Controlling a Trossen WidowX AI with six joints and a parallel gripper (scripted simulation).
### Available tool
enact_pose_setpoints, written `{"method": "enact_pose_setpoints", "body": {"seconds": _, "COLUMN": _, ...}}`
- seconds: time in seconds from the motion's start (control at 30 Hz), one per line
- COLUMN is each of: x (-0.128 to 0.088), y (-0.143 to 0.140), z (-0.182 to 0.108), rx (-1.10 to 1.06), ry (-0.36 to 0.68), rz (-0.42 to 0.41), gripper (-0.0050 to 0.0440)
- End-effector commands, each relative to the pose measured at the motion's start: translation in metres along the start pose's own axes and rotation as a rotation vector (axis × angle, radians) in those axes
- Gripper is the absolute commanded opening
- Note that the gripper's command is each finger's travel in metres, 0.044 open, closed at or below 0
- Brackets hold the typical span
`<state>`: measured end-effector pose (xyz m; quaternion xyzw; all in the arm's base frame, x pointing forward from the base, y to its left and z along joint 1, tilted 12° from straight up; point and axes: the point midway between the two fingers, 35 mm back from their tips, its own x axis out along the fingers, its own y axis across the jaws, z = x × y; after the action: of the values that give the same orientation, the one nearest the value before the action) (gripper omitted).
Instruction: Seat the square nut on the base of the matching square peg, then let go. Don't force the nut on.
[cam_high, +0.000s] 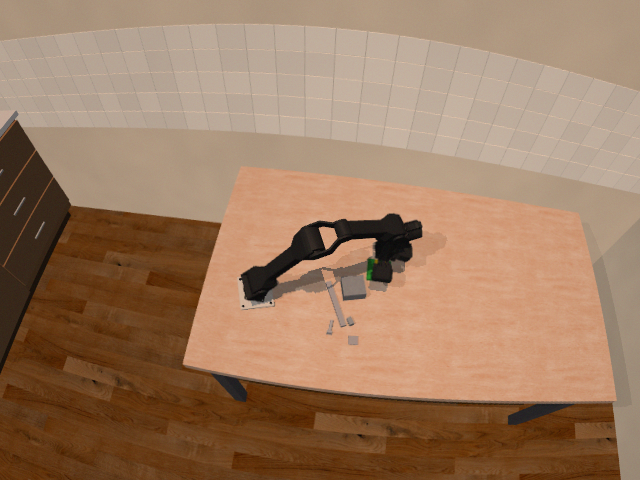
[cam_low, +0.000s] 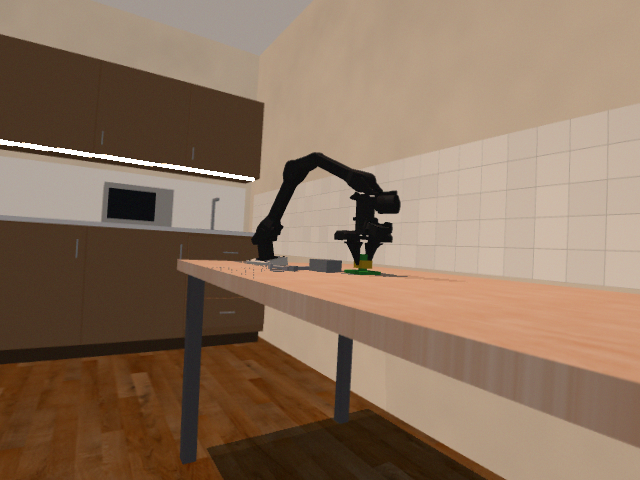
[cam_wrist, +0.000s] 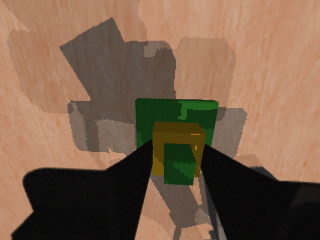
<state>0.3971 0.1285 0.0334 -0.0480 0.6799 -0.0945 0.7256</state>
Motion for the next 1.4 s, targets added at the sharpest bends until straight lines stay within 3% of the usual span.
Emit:
{"method": "enact_pose_setpoints", "body": {"seconds": 0.0, "x": -0.0083, "y": -0.0003, "z": 0.0044, "rx": 0.000, "ry": -0.027, "rz": 0.012, "gripper": -0.0050}}
{"method": "enact_pose_setpoints", "body": {"seconds": 1.07, "x": -0.0067, "y": -0.0003, "z": 0.0047, "rx": 0.007, "ry": -0.029, "rz": 0.014, "gripper": -0.0050}}
{"method": "enact_pose_setpoints", "body": {"seconds": 1.1, "x": -0.0067, "y": -0.0003, "z": 0.0047, "rx": 0.007, "ry": -0.029, "rz": 0.014, "gripper": 0.0024}}
{"method": "enact_pose_setpoints", "body": {"seconds": 1.3, "x": -0.0067, "y": -0.0003, "z": 0.0047, "rx": 0.007, "ry": -0.029, "rz": 0.014, "gripper": 0.0168}}
{"method": "enact_pose_setpoints", "body": {"seconds": 1.37, "x": -0.0067, "y": -0.0003, "z": 0.0047, "rx": 0.007, "ry": -0.029, "rz": 0.014, "gripper": 0.0168}}
